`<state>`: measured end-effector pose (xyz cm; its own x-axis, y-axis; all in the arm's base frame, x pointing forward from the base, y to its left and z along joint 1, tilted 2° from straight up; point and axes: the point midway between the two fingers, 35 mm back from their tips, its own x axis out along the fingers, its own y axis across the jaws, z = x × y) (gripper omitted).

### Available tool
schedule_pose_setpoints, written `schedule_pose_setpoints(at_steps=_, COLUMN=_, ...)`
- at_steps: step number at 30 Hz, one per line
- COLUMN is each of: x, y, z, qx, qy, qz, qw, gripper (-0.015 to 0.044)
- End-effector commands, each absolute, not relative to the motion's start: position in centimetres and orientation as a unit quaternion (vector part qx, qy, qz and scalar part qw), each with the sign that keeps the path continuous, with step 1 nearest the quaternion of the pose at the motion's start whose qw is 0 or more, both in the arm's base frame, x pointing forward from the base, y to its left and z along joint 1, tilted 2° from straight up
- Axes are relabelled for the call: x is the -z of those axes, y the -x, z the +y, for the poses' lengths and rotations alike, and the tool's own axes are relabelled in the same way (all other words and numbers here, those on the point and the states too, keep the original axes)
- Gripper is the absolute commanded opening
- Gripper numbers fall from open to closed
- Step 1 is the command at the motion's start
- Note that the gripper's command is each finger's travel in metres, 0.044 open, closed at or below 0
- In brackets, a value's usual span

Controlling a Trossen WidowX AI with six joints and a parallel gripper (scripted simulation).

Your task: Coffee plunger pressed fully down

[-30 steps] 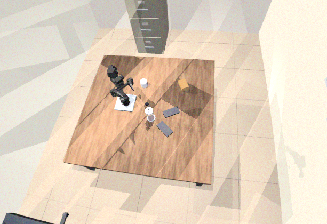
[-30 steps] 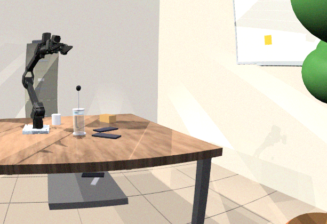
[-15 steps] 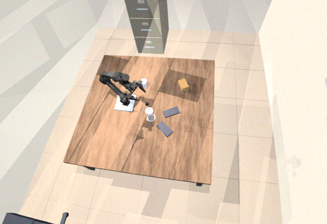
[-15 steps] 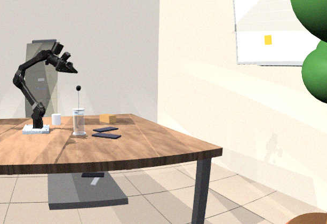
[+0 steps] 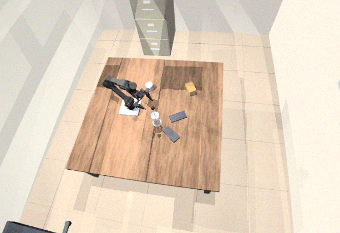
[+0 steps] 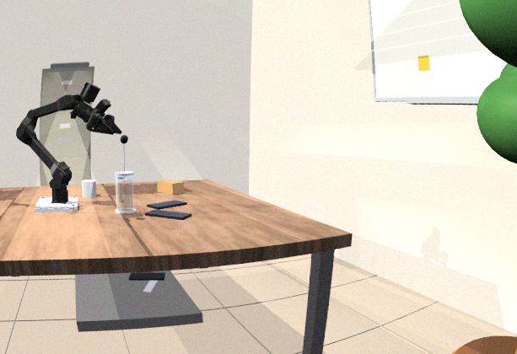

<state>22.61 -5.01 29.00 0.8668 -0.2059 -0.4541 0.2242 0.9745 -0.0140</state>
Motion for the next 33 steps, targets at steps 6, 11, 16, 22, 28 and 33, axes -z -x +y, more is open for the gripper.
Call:
schedule_pose_setpoints(at_steps=6, x=-28.4, y=-23.5, z=-5.3, qx=0.114, qy=-0.022, qz=0.231, qw=0.966, gripper=0.044)
schedule_pose_setpoints(at_steps=11, x=-28.1, y=-24.2, z=-5.4, qx=0.114, qy=-0.022, qz=0.231, qw=0.966, gripper=0.044)
schedule_pose_setpoints(at_steps=16, x=-27.7, y=-24.9, z=-5.6, qx=0.114, qy=-0.022, qz=0.231, qw=0.966, gripper=0.044)
schedule_pose_setpoints(at_steps=22, x=-27.3, y=-25.7, z=-5.8, qx=0.114, qy=-0.022, qz=0.23, qw=0.966, gripper=0.044)
schedule_pose_setpoints(at_steps=28, x=-27.1, y=-26.0, z=-5.9, qx=0.114, qy=-0.022, qz=0.23, qw=0.966, gripper=0.0387)
schedule_pose_setpoints(at_steps=33, x=-27.1, y=-26.0, z=-5.9, qx=0.114, qy=-0.022, qz=0.23, qw=0.966, gripper=0.0256)
